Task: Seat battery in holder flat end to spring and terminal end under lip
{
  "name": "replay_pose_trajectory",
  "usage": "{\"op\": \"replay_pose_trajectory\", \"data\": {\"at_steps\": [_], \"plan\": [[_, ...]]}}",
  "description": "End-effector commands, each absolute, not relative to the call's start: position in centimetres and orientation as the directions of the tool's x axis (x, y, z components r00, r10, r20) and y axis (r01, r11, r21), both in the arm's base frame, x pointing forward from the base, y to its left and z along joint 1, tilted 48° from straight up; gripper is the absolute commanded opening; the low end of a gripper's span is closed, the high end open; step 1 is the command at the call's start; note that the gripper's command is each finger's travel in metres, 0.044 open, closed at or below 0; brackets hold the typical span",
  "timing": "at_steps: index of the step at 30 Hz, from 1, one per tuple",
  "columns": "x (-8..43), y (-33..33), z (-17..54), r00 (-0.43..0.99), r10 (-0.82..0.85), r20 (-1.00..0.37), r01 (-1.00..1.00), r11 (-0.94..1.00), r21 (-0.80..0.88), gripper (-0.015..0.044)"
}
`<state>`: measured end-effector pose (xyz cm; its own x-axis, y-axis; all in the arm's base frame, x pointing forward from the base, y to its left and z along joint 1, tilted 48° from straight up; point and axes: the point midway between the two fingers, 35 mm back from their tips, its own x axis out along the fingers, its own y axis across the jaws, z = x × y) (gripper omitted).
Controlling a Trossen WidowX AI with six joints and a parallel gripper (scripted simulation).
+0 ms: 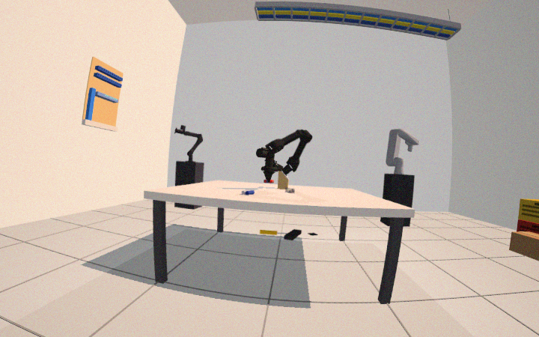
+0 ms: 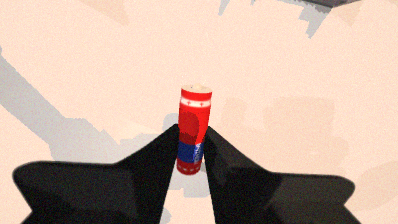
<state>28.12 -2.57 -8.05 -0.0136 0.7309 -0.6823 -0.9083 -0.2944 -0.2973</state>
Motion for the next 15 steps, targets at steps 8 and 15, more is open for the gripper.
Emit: {"op": "replay_pose_trajectory", "data": {"at_steps": [8,15], "plan": [[29.3,-0.7,-4.6,-0.009,0.729,-0.685,-1.000,-0.012,0.001,0.0063],[29.8,0.7,-2.5,-0.009,0.729,-0.684,-0.962,0.181,0.206,0.0063]]}}
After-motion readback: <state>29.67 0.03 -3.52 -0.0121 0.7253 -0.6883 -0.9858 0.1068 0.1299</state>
